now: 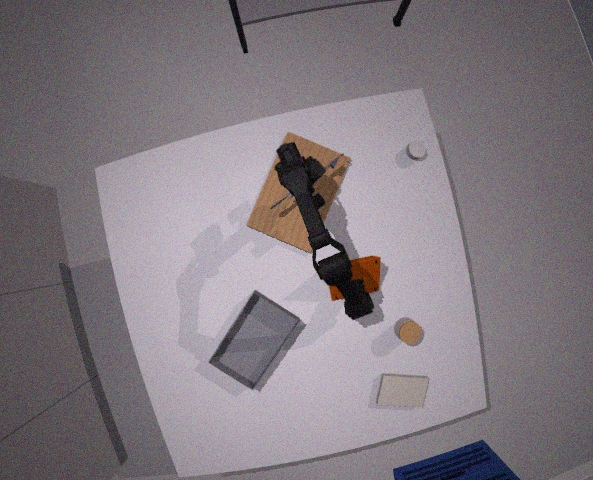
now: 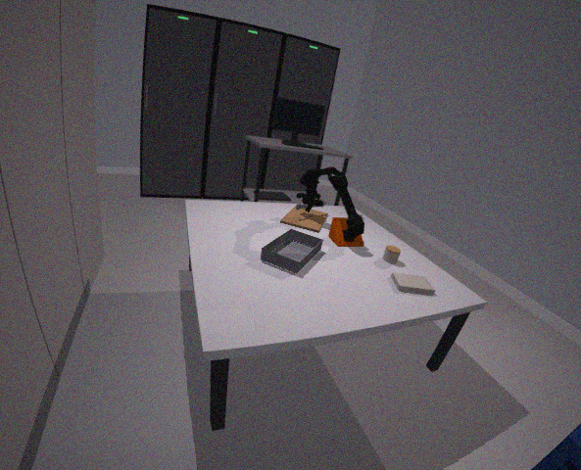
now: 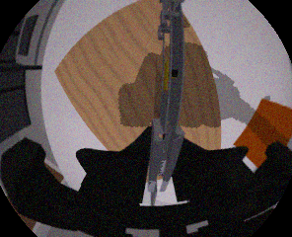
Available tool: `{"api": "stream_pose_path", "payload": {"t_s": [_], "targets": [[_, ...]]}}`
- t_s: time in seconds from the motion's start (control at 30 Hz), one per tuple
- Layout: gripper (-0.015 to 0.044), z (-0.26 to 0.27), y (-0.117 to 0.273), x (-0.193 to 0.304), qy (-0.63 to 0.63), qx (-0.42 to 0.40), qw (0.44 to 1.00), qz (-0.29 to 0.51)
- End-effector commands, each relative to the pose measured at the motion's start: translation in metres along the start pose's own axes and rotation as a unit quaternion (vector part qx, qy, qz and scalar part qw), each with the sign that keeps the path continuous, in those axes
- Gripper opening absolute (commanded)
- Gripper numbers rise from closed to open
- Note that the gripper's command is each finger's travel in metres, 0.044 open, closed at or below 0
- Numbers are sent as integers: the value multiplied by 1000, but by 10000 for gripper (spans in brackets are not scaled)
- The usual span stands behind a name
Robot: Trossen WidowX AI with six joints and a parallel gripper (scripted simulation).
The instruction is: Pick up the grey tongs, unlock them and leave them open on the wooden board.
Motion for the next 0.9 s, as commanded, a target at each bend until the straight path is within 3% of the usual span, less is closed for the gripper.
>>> {"api": "stream_pose_path", "payload": {"t_s": [0.0,0.2,0.87], "targets": [[-150,-1,-3,1,-2,-3,1000,2],[-150,-1,-5,1,-2,-3,1000,2],[375,-1,-7,0,0,1,1000,0]]}}
Point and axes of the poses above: the point midway between the two fingers, 35 mm back from their tips, its own y axis back along the fingers, its own z axis across the jaws, x = y × z, the point moved 7 cm from there along y, back along the fingers, and after that the axes turned 12 degrees about -y, right-handed, at the moved point
